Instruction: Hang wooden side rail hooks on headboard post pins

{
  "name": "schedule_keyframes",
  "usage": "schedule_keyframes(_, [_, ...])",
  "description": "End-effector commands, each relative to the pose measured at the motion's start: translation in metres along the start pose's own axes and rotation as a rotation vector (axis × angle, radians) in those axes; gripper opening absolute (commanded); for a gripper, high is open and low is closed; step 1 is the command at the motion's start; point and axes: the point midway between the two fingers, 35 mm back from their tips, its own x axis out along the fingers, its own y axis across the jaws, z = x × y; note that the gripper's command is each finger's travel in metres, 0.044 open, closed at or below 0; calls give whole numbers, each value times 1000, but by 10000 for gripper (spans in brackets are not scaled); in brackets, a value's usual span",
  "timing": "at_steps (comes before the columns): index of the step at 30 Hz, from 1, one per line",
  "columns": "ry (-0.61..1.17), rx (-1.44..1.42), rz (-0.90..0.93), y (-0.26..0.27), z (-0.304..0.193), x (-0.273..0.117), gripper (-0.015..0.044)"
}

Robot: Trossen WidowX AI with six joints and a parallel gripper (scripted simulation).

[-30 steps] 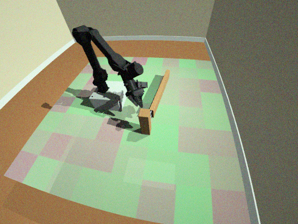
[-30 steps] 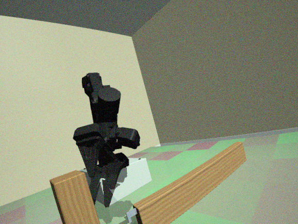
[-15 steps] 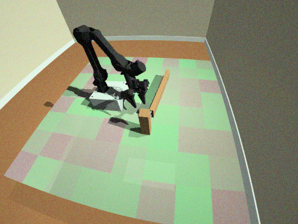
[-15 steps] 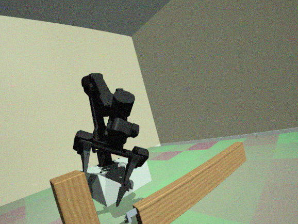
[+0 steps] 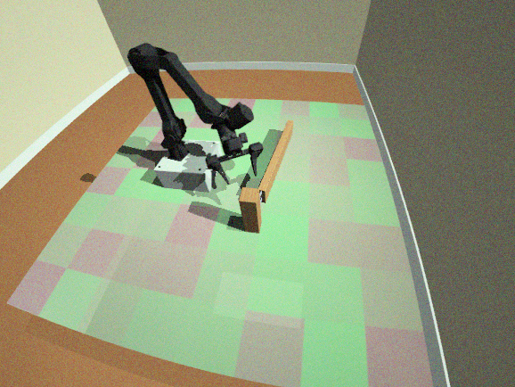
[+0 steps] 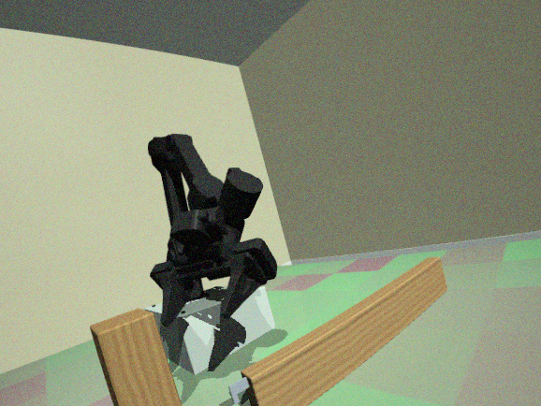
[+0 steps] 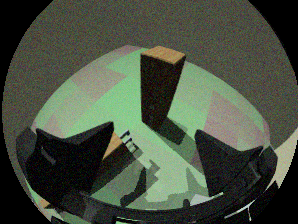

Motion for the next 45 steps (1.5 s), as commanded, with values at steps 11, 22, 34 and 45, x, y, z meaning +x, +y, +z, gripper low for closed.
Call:
schedule_keyframes(11, [-17,77,-8,-2,-1,-1,440])
schedule_keyframes(22, [-11,60,-8,-1,-1,0,440])
schedule_keyframes(34, [359,-1099,232,59,-4,8,440])
schedule_keyframes(45, [491,-2017,889,95,-1,-12,440])
